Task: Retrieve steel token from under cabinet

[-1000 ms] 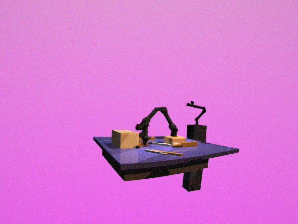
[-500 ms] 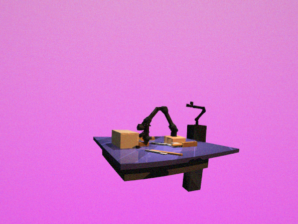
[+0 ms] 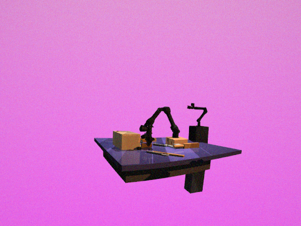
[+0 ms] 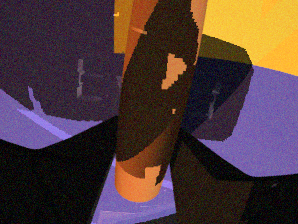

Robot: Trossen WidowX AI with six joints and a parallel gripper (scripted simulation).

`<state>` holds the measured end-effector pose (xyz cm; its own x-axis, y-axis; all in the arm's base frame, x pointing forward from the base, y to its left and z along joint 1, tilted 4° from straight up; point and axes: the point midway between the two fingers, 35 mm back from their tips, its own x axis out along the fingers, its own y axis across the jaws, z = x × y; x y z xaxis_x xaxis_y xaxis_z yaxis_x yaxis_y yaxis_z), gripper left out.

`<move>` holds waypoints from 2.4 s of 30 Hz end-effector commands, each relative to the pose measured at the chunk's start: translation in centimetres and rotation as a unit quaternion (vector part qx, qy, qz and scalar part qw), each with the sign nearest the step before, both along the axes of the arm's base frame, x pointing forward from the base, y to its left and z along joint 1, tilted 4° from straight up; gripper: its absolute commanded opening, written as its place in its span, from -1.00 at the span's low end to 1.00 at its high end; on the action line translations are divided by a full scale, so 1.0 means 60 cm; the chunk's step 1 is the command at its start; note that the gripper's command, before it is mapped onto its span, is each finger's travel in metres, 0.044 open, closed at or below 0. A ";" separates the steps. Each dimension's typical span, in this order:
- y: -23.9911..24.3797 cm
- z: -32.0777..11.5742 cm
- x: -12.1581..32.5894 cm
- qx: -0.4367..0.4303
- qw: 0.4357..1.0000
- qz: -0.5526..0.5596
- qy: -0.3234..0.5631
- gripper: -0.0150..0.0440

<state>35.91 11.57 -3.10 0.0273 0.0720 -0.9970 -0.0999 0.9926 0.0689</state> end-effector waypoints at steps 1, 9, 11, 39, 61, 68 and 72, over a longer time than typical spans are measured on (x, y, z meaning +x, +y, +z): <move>-0.001 -0.002 -0.010 -0.001 1.000 -0.002 0.002 -0.49; -0.002 -0.003 -0.023 -0.001 1.000 -0.002 0.003 -0.49; -0.002 -0.003 -0.026 -0.001 1.000 -0.002 0.003 -0.49; -0.005 -0.005 -0.074 -0.001 1.000 -0.002 0.004 -0.49; -0.008 -0.006 -0.114 -0.001 1.000 -0.002 0.005 -0.49; -0.008 -0.007 -0.127 -0.001 1.000 -0.002 0.005 -0.49; -0.009 -0.007 -0.135 -0.001 1.000 -0.002 0.005 -0.49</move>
